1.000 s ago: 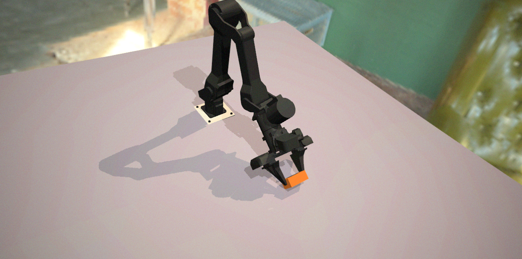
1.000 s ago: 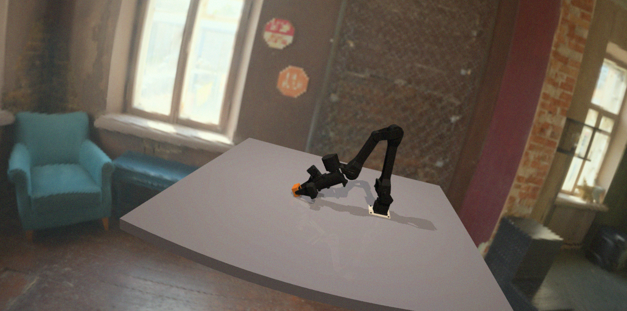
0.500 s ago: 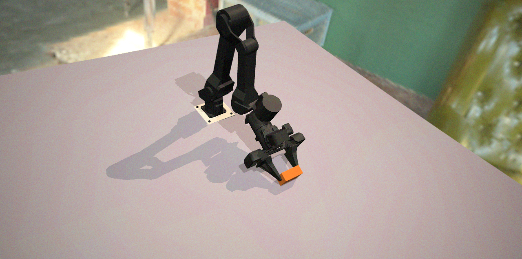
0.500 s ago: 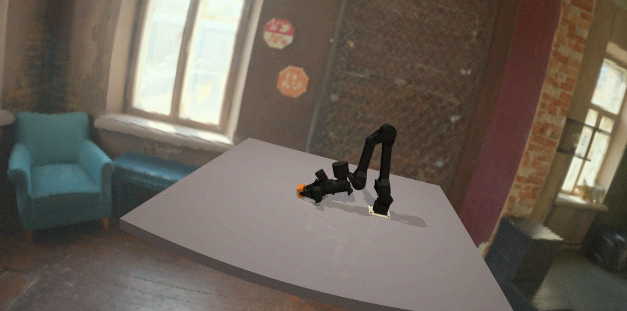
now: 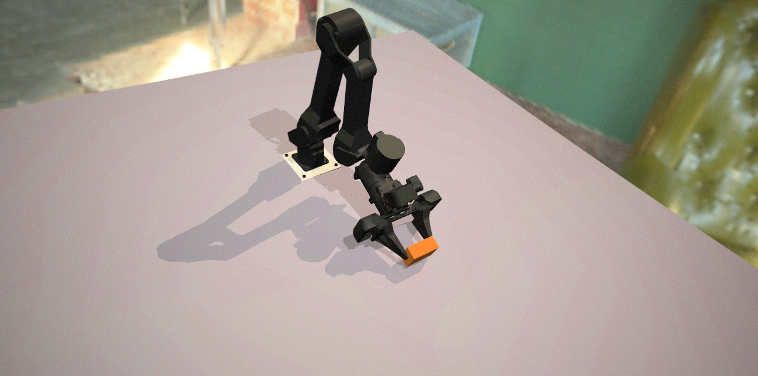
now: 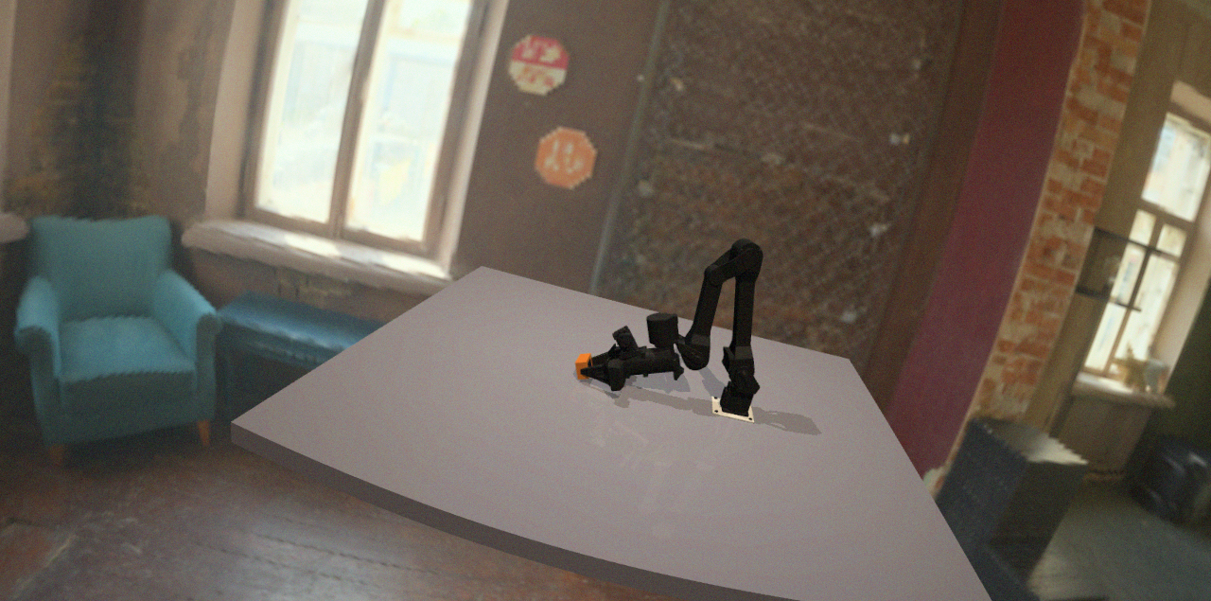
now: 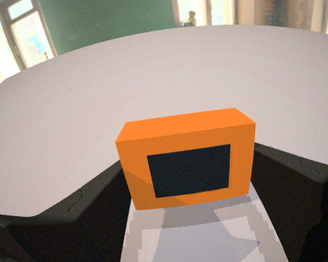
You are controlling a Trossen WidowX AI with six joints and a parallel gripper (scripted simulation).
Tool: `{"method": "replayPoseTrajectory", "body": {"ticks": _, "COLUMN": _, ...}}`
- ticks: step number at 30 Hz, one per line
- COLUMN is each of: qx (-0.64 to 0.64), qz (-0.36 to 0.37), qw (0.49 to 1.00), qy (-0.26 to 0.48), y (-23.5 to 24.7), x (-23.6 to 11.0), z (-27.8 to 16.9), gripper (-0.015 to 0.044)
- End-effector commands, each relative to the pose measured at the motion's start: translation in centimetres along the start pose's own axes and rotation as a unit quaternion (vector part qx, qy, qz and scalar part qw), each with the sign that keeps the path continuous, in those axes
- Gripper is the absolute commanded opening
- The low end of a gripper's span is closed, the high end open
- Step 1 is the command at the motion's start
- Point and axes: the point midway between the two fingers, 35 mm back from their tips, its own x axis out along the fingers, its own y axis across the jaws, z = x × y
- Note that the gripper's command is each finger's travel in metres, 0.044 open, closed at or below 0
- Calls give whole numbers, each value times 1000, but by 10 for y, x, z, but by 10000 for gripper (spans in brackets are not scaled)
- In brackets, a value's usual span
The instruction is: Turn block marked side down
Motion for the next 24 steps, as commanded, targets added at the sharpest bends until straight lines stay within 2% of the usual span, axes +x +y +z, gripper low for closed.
{"method": "replayPoseTrajectory", "body": {"ticks": 1, "qx": -2, "qz": -2, "qw": 1000, "qy": -2, "y": -1, "x": 0, "z": 0, "gripper": 0}}
{"method": "replayPoseTrajectory", "body": {"ticks": 3, "qx": -2, "qz": -2, "qw": 1000, "qy": -2, "y": -1, "x": 0, "z": 0, "gripper": 0}}
{"method": "replayPoseTrajectory", "body": {"ticks": 20, "qx": -2, "qz": -2, "qw": 1000, "qy": -2, "y": -1, "x": 0, "z": 0, "gripper": 440}}
{"method": "replayPoseTrajectory", "body": {"ticks": 24, "qx": -2, "qz": -2, "qw": 1000, "qy": -2, "y": -1, "x": 0, "z": 0, "gripper": 440}}
